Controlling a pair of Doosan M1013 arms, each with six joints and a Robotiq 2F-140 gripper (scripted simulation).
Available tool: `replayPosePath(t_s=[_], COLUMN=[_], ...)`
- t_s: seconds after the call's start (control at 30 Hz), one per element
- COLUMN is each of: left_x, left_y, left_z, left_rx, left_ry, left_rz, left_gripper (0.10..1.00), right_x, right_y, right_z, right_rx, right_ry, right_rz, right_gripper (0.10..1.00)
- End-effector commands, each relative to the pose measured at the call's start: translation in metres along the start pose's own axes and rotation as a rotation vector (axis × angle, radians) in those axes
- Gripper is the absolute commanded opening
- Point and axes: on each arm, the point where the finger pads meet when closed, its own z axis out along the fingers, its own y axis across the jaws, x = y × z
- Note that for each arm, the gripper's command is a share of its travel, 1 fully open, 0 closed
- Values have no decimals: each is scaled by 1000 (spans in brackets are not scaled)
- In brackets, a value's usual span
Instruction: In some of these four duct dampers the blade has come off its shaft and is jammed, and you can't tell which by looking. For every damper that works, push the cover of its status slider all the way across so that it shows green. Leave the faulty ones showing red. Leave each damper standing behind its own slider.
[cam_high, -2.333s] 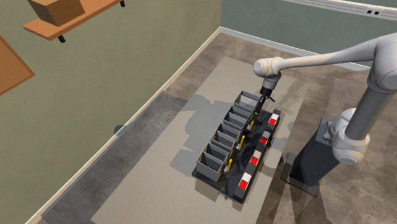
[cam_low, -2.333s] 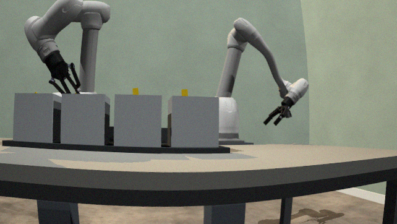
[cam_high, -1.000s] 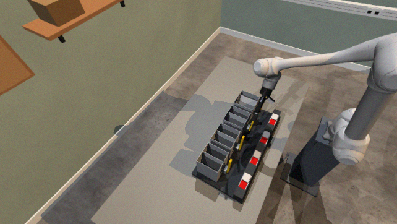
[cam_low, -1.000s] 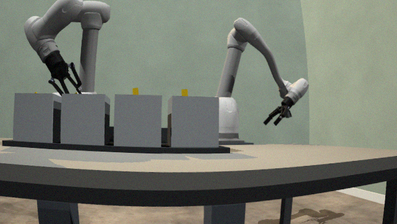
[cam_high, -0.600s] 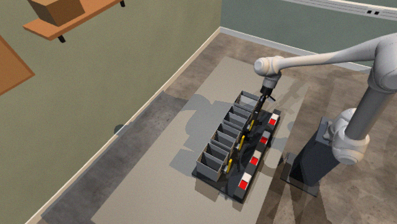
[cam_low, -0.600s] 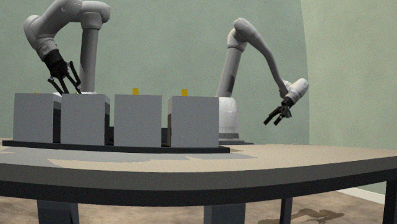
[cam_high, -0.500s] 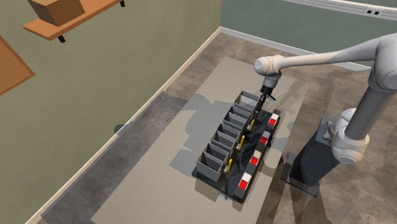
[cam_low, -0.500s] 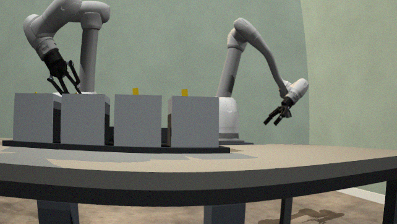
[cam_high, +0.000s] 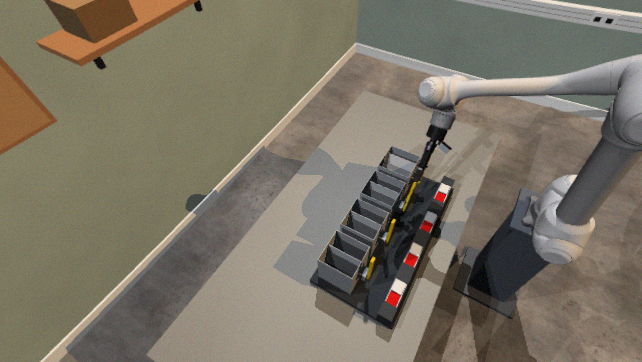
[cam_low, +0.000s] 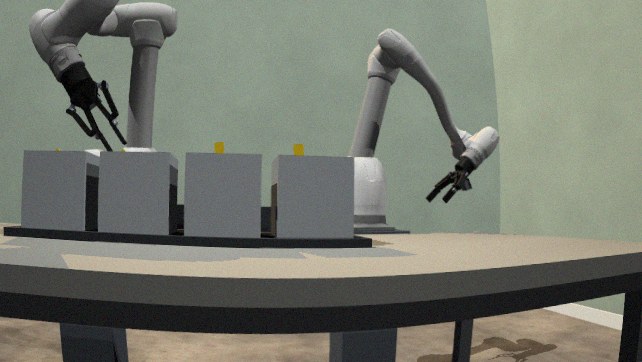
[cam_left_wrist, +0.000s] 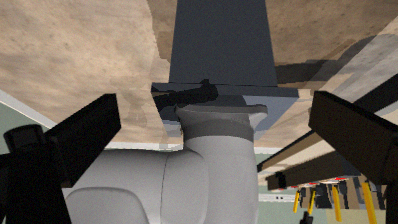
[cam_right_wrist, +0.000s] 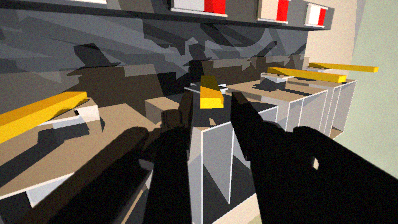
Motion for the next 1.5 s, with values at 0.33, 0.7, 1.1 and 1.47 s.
replayPosePath(t_s=[0.33, 0.7, 1.1, 1.47], left_x=[0, 0, 0, 0], left_y=[0, 0, 0, 0], left_z=[0, 0, 0, 0], left_rx=[0, 0, 0, 0], left_ry=[1, 1, 1, 1], left_rz=[0, 0, 0, 0], left_gripper=[1000, 1000, 1000, 1000], right_x=[0, -43, -100, -114], right_y=[1, 50, 116, 132], right_z=[-20, -10, 1, 4], right_rx=[-1, 238, 580, 662], right_ry=[-1, -12, 3, -1], right_rz=[-1, -2, -2, -1], right_gripper=[303, 303, 303, 303])
